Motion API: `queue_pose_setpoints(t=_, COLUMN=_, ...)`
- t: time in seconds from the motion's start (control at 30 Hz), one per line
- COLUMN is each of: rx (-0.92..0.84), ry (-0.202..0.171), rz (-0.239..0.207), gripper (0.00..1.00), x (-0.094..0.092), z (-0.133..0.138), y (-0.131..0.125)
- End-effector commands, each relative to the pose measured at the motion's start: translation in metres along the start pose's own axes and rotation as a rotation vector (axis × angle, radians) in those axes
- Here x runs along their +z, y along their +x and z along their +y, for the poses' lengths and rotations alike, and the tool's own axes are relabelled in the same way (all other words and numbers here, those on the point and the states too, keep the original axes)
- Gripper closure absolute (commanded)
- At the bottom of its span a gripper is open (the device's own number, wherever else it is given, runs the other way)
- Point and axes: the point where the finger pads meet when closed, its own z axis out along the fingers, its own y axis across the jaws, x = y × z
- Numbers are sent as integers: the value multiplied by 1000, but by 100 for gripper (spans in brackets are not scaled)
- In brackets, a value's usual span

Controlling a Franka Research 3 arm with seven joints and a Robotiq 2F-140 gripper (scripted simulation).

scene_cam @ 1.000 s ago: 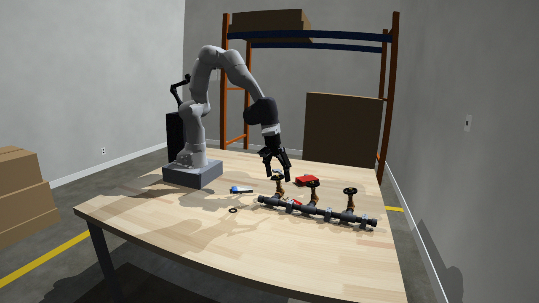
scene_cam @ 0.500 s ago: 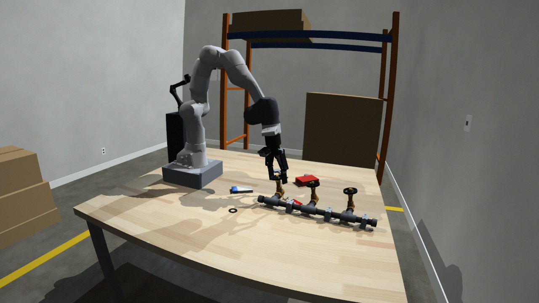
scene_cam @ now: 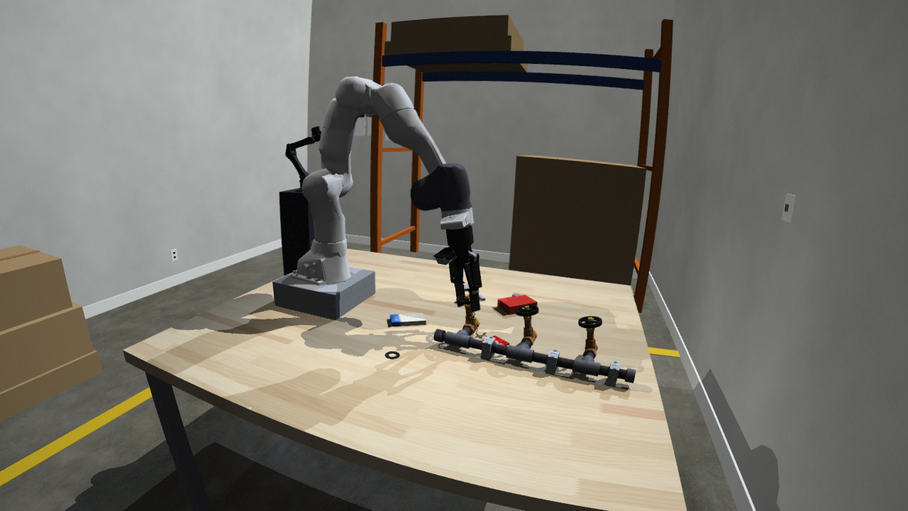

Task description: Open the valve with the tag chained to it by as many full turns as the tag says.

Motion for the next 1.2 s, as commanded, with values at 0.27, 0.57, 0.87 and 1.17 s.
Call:
queue_pose_setpoints(t=0.27, rx=6, ry=0, rz=2, gripper=90, x=1, z=0, y=1)
queue_pose_setpoints(t=0.57, rx=-79, ry=-1, rz=2, gripper=90, x=1, z=0, y=1)
queue_pose_setpoints(t=0.87, rx=-364, ry=-1, rz=2, gripper=90, x=1, z=0, y=1)
queue_pose_setpoints(t=1.17, rx=-662, ry=1, rz=8, gripper=90, x=1, z=0, y=1)
